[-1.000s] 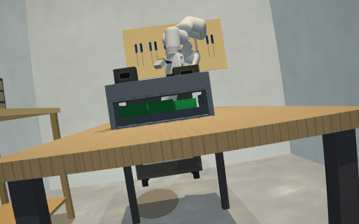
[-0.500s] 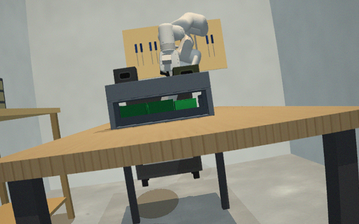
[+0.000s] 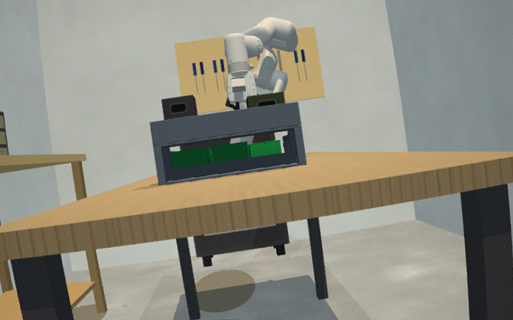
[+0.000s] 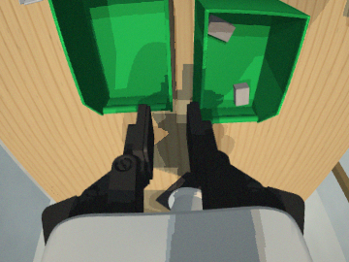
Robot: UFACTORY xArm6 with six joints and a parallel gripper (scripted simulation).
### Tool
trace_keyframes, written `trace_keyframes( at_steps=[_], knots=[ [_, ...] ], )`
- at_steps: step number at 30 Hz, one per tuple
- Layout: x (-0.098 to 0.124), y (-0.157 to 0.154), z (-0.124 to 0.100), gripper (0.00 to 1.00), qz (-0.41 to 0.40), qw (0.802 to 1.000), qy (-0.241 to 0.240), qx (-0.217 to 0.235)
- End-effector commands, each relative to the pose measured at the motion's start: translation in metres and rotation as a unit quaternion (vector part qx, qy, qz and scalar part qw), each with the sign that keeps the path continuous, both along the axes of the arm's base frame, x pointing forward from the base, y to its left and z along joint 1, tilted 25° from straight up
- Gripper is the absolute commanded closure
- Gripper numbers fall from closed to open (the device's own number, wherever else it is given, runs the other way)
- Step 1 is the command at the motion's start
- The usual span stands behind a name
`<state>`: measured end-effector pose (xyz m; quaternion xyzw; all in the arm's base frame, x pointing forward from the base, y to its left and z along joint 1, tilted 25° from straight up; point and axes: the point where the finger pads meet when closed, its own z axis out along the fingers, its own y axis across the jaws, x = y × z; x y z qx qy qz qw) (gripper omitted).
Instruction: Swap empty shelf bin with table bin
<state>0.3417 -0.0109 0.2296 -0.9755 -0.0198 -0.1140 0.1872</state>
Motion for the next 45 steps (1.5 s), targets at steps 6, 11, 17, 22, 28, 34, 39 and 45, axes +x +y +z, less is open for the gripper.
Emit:
trace_keyframes(
  at_steps=[6, 11, 17, 22, 28, 34, 39, 45],
  knots=[
    [0.001, 0.0, 0.001, 0.74, 0.0, 1.0, -0.002, 0.0],
    [0.001, 0.0, 0.001, 0.74, 0.0, 1.0, -0.002, 0.0],
    [0.001, 0.0, 0.001, 0.74, 0.0, 1.0, -0.002, 0.0],
    [0.001, 0.0, 0.001, 0.74, 0.0, 1.0, -0.002, 0.0],
    [0.001, 0.0, 0.0, 0.74, 0.0, 1.0, -0.002, 0.0],
    [0.002, 0.002, -0.005, 0.74, 0.0, 1.0, -0.002, 0.0],
    [0.003, 0.004, -0.009, 0.74, 0.0, 1.0, -0.002, 0.0],
    [0.006, 0.007, -0.019, 0.74, 0.0, 1.0, -0.002, 0.0]
  ],
)
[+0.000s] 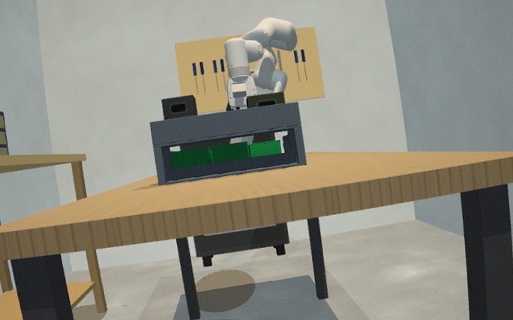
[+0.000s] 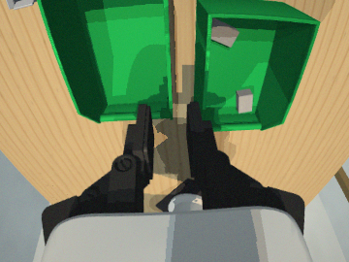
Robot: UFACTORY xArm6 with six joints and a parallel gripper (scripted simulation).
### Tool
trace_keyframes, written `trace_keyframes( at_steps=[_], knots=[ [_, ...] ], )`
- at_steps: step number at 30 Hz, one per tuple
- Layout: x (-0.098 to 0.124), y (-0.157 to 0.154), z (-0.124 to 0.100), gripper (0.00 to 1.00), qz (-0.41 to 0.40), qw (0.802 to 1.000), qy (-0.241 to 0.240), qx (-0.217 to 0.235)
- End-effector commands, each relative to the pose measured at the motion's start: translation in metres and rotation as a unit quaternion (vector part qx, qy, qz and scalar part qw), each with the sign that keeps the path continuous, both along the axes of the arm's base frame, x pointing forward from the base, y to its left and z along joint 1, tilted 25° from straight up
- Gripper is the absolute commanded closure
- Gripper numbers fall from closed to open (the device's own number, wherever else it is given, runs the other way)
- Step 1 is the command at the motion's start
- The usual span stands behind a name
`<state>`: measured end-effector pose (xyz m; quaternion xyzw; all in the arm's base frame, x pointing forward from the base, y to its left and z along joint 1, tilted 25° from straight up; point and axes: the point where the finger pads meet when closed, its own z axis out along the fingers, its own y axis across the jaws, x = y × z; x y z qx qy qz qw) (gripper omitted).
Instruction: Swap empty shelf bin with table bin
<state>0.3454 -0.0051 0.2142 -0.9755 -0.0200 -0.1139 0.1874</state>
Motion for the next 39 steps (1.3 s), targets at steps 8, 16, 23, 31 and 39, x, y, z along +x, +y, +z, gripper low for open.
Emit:
trace_keyframes(
  at_steps=[8, 16, 23, 31, 39],
  knots=[
    [0.005, 0.006, -0.014, 0.74, 0.0, 1.0, -0.002, 0.0],
    [0.009, 0.011, -0.029, 0.74, 0.0, 1.0, -0.002, 0.0],
    [0.011, 0.015, -0.039, 0.74, 0.0, 1.0, -0.002, 0.0],
    [0.012, 0.017, -0.043, 0.74, 0.0, 1.0, -0.002, 0.0],
    [0.012, 0.017, -0.045, 0.74, 0.0, 1.0, -0.002, 0.0]
  ],
)
